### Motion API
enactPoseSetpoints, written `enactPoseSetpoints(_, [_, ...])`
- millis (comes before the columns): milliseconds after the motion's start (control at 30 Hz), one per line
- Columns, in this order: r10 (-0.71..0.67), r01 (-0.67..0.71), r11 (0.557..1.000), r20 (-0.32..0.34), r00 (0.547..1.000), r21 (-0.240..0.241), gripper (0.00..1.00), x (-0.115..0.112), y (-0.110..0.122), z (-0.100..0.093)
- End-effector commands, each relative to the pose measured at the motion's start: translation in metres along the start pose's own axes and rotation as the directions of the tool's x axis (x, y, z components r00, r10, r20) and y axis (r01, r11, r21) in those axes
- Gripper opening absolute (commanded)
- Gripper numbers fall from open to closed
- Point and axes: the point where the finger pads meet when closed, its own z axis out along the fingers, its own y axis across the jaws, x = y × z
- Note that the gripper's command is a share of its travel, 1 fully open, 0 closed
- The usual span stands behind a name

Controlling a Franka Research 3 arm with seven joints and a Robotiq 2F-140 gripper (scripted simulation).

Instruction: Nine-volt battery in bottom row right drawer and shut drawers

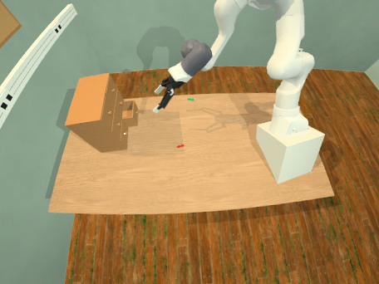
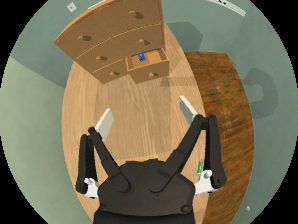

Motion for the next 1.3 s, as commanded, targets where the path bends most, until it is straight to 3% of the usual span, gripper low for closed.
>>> enactPoseSetpoints(0, [-0.097, 0.097, 0.995, 0.100, 0.990, 0.007, 1.00, 0.003, -0.002, -0.002])
enactPoseSetpoints(133, [-0.097, 0.097, 0.995, 0.171, 0.981, 0.008, 1.00, 0.005, -0.002, -0.005])
enactPoseSetpoints(200, [-0.097, 0.097, 0.995, 0.171, 0.981, 0.008, 1.00, 0.005, -0.002, -0.005])
enactPoseSetpoints(400, [-0.092, 0.095, 0.995, 0.325, 0.941, 0.007, 1.00, 0.010, -0.003, -0.010])
enactPoseSetpoints(700, [-0.003, 0.018, 0.999, 0.444, 0.896, -0.028, 1.00, 0.018, -0.004, -0.019])
enactPoseSetpoints(767, [-0.003, 0.018, 0.999, 0.444, 0.896, -0.028, 1.00, 0.018, -0.004, -0.019])
enactPoseSetpoints(1267, [-0.067, 0.086, 0.996, 0.669, 0.741, 0.004, 1.00, 0.023, -0.004, -0.024])
